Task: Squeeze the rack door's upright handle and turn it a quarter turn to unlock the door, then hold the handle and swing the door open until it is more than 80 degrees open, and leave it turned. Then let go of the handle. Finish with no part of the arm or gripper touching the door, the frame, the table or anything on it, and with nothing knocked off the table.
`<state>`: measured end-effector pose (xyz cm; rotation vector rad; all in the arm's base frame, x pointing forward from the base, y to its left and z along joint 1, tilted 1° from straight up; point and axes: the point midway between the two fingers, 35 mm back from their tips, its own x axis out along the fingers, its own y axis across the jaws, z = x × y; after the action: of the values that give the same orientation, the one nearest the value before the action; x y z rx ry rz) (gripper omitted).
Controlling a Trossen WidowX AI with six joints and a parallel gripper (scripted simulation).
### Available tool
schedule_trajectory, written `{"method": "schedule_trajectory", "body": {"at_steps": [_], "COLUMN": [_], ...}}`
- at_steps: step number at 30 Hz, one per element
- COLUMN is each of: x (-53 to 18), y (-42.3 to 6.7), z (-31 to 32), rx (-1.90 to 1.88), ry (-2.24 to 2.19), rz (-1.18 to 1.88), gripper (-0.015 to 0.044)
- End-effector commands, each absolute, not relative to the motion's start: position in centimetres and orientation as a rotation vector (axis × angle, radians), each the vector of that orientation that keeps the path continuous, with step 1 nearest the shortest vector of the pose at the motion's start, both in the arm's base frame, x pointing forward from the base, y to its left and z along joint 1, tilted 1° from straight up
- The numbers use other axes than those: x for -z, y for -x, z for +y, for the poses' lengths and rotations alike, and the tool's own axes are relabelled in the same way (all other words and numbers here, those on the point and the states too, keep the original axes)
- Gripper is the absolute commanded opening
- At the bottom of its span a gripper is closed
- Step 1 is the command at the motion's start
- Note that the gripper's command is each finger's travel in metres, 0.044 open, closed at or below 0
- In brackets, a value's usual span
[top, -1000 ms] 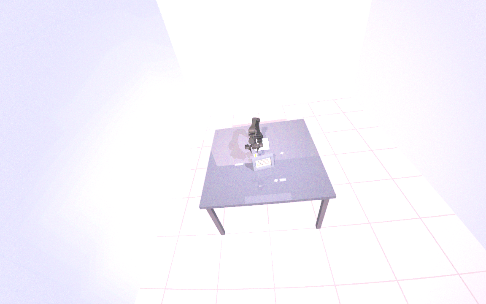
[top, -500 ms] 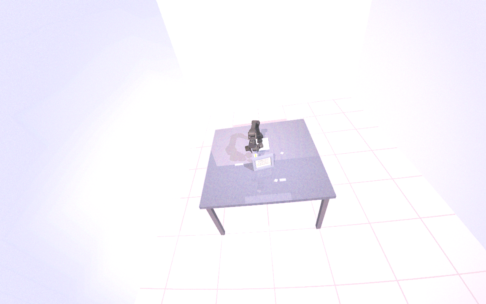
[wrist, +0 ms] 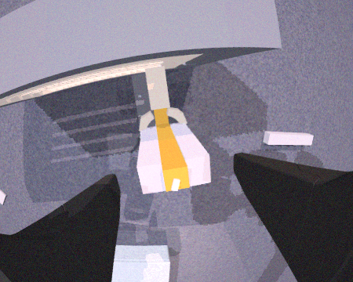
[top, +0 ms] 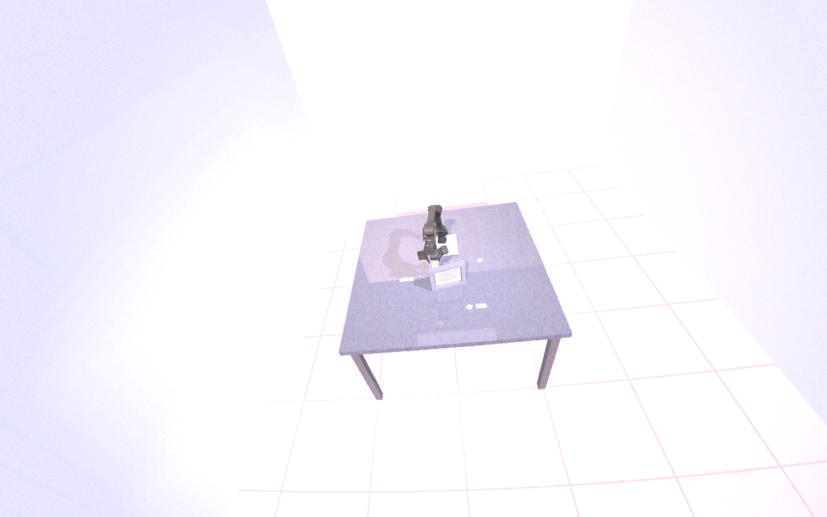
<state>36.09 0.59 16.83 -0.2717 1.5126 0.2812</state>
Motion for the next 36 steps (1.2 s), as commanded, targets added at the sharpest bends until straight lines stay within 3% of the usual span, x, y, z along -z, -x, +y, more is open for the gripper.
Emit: {"method": "schedule_trajectory", "body": {"at_steps": [1,27,36], "x": [-16.0,-12.0,-12.0], "y": [-36.1,-36.0,-36.0], "z": [0.6,0.6,0.6], "rx": [-0.283,-0.283,-0.283], "ry": [0.277,0.277,0.277], "rz": [1.514,1.514,1.514], "gripper": [0.0289,0.0289,0.0072]}}
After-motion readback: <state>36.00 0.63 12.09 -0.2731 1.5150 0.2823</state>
